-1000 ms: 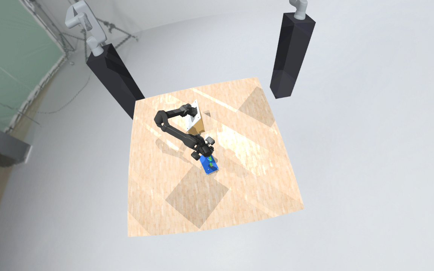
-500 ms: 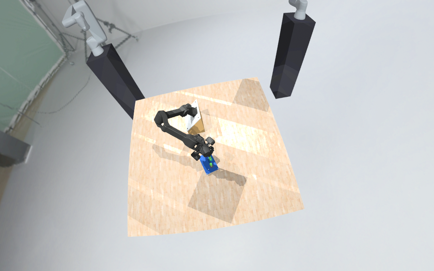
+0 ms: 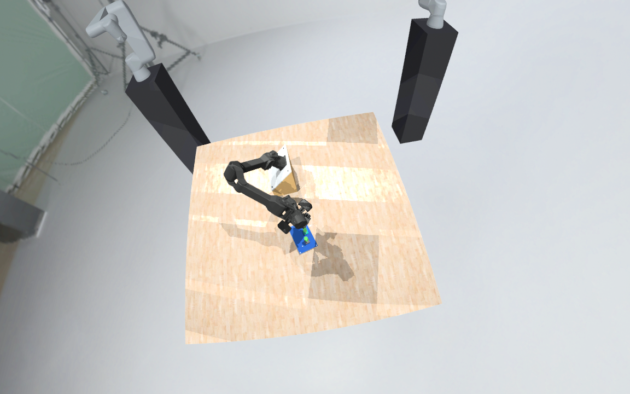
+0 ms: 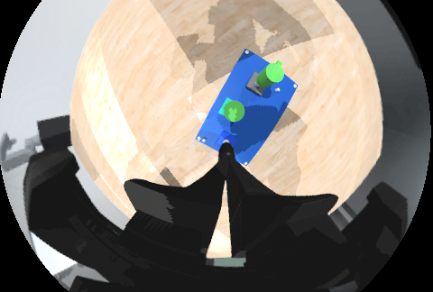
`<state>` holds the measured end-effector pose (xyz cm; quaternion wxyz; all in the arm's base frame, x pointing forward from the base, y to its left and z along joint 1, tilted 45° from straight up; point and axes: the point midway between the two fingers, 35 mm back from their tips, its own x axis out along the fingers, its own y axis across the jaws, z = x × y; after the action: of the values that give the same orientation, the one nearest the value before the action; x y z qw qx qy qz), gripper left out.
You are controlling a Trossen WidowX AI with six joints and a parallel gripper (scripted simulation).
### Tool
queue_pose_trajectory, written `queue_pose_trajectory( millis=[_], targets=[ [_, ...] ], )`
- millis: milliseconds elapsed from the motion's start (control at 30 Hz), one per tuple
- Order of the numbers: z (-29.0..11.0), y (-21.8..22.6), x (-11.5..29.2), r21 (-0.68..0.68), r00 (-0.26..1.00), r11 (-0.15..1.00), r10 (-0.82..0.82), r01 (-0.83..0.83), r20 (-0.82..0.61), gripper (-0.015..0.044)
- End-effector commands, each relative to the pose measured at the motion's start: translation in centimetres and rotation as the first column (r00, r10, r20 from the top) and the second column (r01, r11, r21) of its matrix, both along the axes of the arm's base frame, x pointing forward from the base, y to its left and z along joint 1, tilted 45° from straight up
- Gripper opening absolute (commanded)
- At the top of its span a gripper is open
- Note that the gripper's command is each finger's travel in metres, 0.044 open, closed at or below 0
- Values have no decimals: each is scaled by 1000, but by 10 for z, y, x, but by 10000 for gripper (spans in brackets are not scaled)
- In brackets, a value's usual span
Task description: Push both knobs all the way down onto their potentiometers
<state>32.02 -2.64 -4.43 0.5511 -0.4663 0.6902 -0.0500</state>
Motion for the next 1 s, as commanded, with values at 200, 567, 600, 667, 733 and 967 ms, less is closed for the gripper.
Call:
queue_pose_trajectory(
  millis=[200,567,600,667,733,967],
  targets=[
    [0,0,-1,-6,1000,1000,4,-4,-5,0],
    [-2,-2,-1,-6,1000,1000,4,-4,-5,0],
    [-2,-3,-1,-6,1000,1000,4,-4,-5,0],
    [-3,-4,-1,-6,1000,1000,4,-4,-5,0],
    [-3,-4,-1,-6,1000,1000,4,-4,-5,0],
    [-4,-4,-1,-6,1000,1000,4,-4,-5,0]
  ],
)
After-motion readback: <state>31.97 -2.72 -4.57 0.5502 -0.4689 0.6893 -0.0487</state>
